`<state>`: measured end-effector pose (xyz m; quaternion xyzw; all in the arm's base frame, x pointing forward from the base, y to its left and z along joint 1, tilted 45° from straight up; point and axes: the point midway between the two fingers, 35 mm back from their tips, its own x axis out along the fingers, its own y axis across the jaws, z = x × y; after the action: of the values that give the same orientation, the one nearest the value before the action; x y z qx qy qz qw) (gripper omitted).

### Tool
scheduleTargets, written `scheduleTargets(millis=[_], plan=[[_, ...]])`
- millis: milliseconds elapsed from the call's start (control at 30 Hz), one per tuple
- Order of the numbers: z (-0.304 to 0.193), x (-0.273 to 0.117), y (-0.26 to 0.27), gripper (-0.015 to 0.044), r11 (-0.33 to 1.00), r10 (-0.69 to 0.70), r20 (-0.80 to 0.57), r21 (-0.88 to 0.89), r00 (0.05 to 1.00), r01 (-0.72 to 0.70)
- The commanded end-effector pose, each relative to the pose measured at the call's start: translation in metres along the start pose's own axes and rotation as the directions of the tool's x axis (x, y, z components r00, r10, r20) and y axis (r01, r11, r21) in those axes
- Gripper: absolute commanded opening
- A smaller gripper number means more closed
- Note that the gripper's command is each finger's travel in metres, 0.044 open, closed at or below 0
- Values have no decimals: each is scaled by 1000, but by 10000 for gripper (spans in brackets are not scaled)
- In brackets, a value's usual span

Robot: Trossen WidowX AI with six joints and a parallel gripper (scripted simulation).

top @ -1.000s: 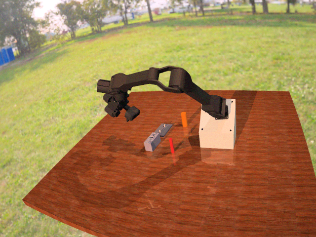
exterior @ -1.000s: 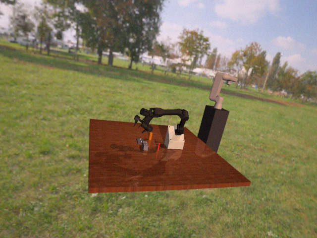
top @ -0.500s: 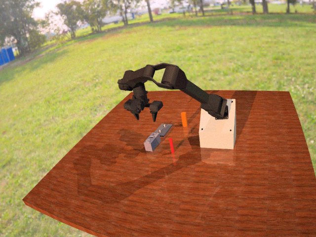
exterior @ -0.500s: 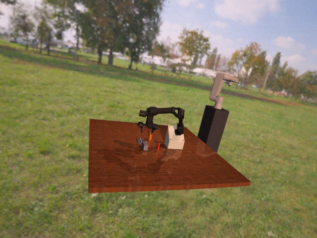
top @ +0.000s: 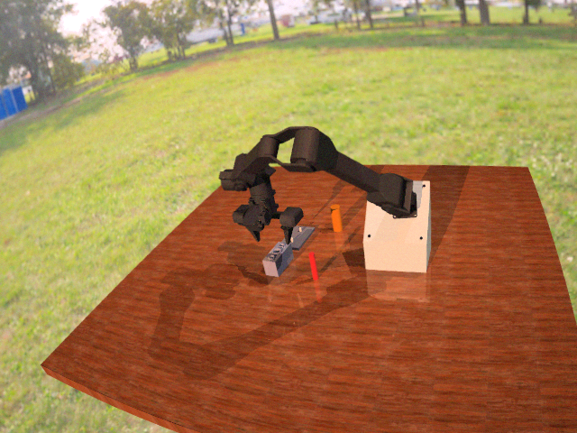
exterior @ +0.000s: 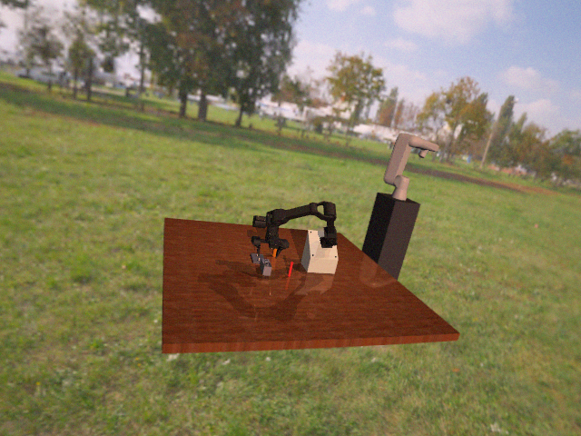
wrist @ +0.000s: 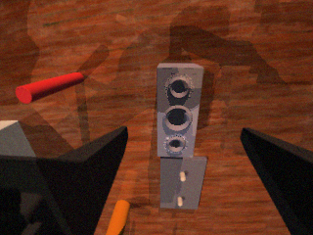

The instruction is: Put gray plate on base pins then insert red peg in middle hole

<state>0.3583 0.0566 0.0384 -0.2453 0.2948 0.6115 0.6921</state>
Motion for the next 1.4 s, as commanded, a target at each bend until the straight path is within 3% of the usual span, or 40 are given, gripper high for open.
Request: scheduleTargets(millis=[0,1367], plan=[[-2,14,2,440,1000,-1,5,13,1000,1],[-2,73,4,440,1000,0,8,13,1000,0]])
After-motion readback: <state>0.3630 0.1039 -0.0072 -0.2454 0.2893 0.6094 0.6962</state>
